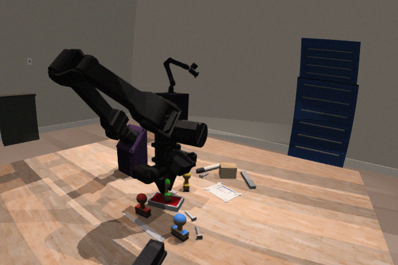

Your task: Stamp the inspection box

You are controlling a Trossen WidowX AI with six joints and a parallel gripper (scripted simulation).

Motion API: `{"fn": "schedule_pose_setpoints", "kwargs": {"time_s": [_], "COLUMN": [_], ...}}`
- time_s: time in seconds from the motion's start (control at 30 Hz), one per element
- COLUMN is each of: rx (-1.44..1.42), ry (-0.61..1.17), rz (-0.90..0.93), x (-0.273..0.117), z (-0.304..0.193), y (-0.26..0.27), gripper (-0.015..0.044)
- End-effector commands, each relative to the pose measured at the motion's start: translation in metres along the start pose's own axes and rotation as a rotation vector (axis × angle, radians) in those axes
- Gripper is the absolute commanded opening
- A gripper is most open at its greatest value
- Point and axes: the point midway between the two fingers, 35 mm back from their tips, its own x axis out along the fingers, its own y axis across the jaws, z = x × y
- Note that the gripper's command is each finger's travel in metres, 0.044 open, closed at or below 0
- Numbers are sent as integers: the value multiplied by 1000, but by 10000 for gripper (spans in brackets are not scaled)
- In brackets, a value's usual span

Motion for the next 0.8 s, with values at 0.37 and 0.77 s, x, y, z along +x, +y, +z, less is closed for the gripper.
{"fn": "schedule_pose_setpoints", "kwargs": {"time_s": [0.37, 0.77], "rx": [1, 1], "ry": [-2, -2], "rz": [-6, -6], "x": [3, 5], "z": [0, 0], "y": [-1, -1], "gripper": [0, 0]}}
